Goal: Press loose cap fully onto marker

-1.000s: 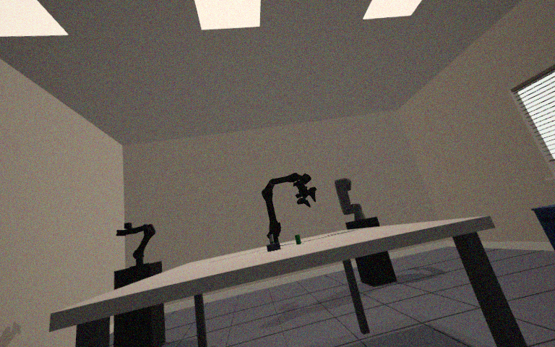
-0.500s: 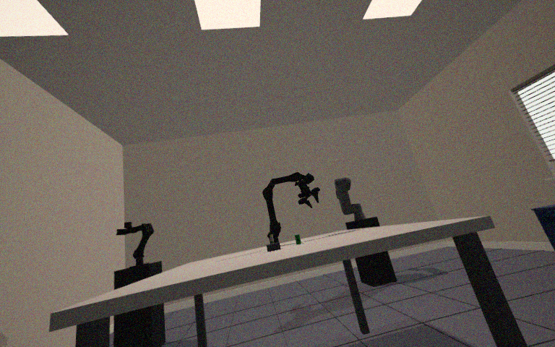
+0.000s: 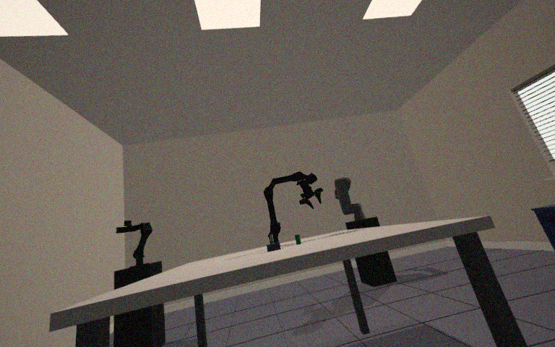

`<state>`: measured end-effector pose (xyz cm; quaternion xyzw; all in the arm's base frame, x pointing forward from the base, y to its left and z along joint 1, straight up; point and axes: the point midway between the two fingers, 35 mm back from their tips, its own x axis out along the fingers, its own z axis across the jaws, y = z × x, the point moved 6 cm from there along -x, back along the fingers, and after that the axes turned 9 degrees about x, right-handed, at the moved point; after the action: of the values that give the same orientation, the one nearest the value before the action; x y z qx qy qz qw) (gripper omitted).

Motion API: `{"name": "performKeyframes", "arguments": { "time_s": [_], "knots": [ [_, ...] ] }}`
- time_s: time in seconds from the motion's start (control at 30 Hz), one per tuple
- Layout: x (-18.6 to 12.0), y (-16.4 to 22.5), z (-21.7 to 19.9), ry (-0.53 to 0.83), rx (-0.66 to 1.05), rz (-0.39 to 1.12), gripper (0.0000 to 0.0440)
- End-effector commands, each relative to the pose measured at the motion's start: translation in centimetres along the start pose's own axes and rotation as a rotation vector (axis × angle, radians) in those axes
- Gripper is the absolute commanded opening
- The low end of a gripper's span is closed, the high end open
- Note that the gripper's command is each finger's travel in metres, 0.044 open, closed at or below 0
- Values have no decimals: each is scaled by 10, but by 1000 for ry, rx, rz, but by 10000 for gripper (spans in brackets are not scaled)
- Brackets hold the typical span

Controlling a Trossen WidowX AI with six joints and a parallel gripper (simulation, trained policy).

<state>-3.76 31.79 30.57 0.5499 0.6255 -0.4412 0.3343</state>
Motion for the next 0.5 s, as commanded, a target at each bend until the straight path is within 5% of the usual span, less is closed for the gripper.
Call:
{"name": "performKeyframes", "arguments": {
  "time_s": [0.0, 0.47],
  "knots": [
    [3, 11, 0, -17, 40, 23, 324],
    [5, 49, 1, -55, 165, 81, 325]
  ]
}}
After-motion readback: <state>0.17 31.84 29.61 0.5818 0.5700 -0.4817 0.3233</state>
